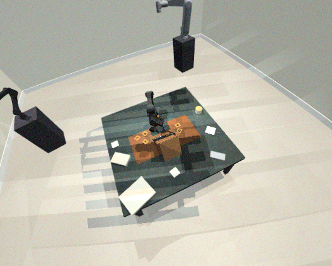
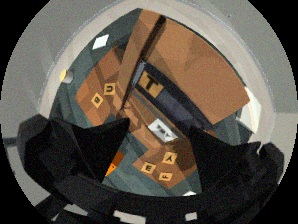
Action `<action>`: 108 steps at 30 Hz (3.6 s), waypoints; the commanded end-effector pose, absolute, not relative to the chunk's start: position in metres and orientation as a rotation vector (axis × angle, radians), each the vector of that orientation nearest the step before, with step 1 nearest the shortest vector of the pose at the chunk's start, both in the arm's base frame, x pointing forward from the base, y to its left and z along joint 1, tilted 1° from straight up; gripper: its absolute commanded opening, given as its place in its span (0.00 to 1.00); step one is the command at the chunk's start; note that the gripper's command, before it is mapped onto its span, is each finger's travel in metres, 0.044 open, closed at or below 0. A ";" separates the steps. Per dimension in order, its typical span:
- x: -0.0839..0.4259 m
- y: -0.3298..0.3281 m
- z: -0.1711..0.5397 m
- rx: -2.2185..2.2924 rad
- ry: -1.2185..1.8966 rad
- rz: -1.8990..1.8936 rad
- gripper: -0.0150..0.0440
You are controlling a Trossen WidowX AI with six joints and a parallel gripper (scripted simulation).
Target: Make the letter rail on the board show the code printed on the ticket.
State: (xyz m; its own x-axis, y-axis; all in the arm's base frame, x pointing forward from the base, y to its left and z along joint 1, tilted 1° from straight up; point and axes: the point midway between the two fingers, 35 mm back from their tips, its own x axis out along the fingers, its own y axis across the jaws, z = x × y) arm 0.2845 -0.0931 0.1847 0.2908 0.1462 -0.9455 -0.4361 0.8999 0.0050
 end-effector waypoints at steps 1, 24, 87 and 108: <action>0.250 -0.105 0.236 -0.760 0.842 0.672 1.00; 0.229 -0.107 0.265 -1.101 0.613 0.737 1.00; 0.232 0.153 0.029 1.079 1.404 -0.922 0.83; 0.195 0.188 -0.005 1.334 1.144 -1.312 0.83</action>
State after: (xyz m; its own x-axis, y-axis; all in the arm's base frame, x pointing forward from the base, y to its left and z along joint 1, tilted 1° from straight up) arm 0.1997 0.1875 0.0020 -0.0005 0.0393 -0.9992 0.9963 -0.0859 -0.0039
